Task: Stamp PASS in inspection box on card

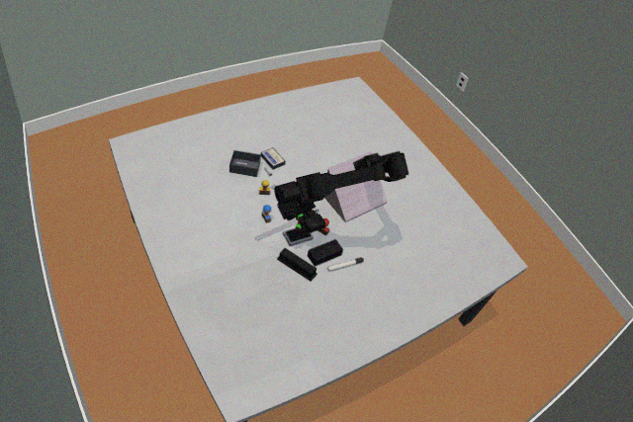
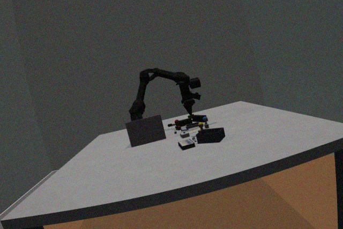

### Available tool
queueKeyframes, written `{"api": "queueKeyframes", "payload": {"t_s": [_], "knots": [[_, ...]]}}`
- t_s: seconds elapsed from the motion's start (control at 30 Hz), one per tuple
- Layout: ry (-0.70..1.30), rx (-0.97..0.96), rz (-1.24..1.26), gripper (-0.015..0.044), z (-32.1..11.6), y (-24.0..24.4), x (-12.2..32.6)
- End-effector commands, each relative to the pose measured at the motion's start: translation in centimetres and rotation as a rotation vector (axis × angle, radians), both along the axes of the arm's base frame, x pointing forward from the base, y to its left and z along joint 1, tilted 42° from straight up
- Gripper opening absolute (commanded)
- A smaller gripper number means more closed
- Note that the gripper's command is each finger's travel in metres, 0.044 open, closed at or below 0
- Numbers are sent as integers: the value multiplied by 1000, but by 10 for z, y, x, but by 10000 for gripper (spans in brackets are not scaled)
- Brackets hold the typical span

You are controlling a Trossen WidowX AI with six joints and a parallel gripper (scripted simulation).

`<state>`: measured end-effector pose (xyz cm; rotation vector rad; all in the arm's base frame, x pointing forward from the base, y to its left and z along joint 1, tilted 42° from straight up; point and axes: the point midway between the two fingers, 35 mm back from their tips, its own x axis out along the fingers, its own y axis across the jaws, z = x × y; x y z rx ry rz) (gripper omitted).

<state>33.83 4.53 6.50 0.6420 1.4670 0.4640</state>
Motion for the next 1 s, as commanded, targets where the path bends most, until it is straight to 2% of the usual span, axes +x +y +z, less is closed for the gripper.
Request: {"api": "queueKeyframes", "payload": {"t_s": [0.0, 0.97], "knots": [[6, 6, -5, 0, -3, 2, 0], [5, 7, -4, 0, -17, 15, 1]]}}
